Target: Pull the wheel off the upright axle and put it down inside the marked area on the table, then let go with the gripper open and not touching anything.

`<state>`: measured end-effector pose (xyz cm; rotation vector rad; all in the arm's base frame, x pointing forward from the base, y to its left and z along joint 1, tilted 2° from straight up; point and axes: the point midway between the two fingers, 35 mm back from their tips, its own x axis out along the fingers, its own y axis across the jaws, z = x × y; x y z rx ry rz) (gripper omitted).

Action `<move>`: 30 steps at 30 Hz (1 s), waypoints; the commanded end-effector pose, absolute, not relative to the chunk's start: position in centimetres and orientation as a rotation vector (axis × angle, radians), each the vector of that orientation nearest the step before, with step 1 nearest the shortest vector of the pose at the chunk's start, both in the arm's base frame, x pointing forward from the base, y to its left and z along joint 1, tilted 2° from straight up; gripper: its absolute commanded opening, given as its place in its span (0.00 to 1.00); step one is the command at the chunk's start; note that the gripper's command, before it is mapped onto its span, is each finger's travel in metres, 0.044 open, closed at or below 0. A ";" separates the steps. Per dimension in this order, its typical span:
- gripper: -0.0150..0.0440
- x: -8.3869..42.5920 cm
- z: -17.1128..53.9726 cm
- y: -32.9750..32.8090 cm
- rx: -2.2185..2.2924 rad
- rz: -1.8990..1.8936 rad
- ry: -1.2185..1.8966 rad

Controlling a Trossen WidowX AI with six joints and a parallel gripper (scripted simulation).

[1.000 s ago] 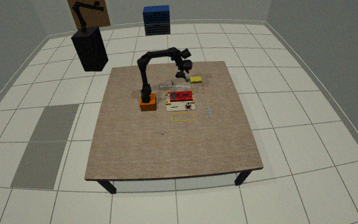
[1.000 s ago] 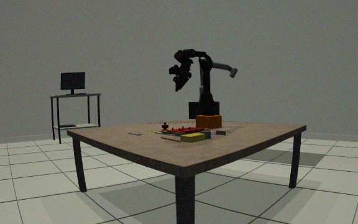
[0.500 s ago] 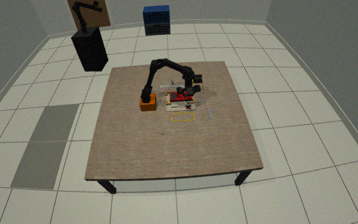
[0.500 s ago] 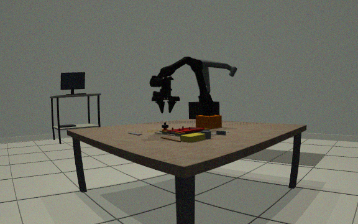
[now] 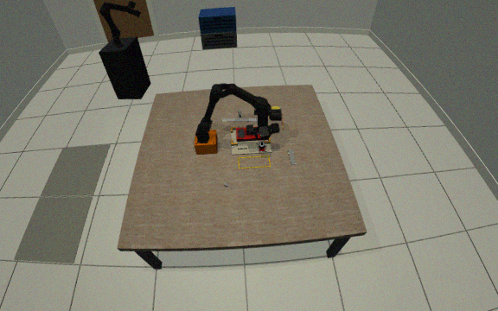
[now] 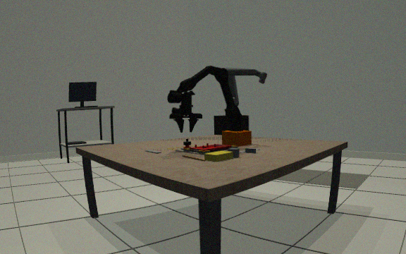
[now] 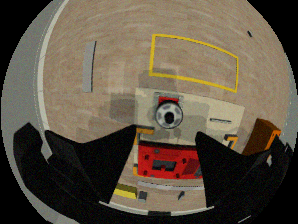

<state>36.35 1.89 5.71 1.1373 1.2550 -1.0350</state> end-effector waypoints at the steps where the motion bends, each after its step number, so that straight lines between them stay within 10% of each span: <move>1: 0.76 36.2 2.7 2.0 1.127 -1.047 1.277; 30: 0.49 36.0 -0.2 2.1 1.118 -1.055 1.284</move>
